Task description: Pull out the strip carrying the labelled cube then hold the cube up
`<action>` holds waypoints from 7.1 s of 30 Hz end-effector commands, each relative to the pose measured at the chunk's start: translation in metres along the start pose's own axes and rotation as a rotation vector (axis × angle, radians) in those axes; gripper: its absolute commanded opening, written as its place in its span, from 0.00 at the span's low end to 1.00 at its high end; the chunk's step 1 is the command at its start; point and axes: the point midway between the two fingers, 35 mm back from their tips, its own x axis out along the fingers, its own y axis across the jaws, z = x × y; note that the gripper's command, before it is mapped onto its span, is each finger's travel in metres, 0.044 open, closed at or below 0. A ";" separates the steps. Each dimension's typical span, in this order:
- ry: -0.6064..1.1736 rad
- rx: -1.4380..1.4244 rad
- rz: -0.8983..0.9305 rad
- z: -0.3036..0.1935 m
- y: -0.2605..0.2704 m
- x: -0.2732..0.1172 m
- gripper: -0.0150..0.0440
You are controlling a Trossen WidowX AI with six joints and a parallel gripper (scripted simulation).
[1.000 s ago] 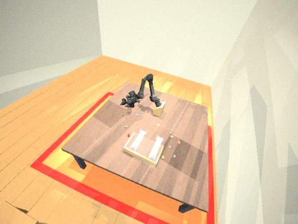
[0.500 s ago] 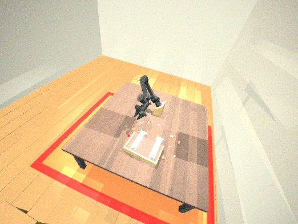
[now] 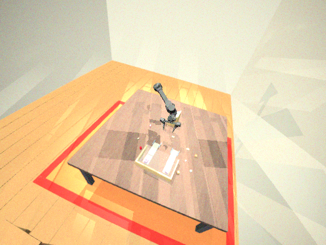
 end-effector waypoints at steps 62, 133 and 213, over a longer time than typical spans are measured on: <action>0.969 0.055 -0.119 -0.077 0.104 0.148 0.25; 0.969 0.054 -0.121 -0.113 0.102 0.169 0.25; 0.971 0.053 -0.120 -0.147 0.109 0.132 0.25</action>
